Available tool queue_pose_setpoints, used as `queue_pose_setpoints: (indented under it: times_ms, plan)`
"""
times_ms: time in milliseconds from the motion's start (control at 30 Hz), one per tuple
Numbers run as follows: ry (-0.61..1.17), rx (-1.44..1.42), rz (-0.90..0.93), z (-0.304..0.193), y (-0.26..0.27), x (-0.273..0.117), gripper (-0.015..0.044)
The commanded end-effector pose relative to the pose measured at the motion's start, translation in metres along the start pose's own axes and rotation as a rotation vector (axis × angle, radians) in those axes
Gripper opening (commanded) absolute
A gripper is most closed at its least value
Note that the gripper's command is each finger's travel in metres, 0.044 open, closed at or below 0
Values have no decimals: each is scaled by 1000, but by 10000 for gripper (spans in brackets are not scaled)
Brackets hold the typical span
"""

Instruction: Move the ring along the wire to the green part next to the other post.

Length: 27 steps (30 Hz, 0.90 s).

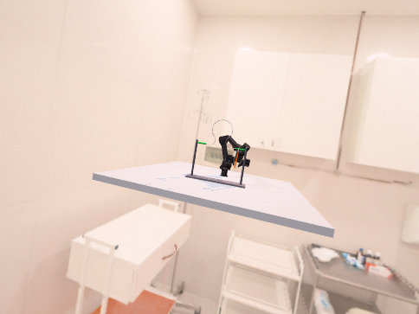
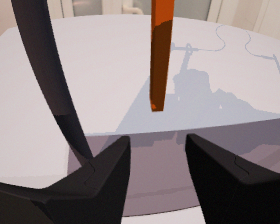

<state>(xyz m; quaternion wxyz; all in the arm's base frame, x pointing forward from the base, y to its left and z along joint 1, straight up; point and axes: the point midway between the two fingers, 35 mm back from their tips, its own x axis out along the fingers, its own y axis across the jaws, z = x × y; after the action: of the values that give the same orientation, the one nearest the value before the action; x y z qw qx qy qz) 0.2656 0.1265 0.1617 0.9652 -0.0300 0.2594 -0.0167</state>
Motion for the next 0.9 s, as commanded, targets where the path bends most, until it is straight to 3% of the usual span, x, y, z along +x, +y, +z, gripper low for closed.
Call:
queue_pose_setpoints:
  times_ms: [0,333,867]
  plan:
    - [-9,15,4,4,1,-12,160]
    - [-11,17,2,3,-1,-45,160]
    - [-11,17,2,3,-1,-45,160]
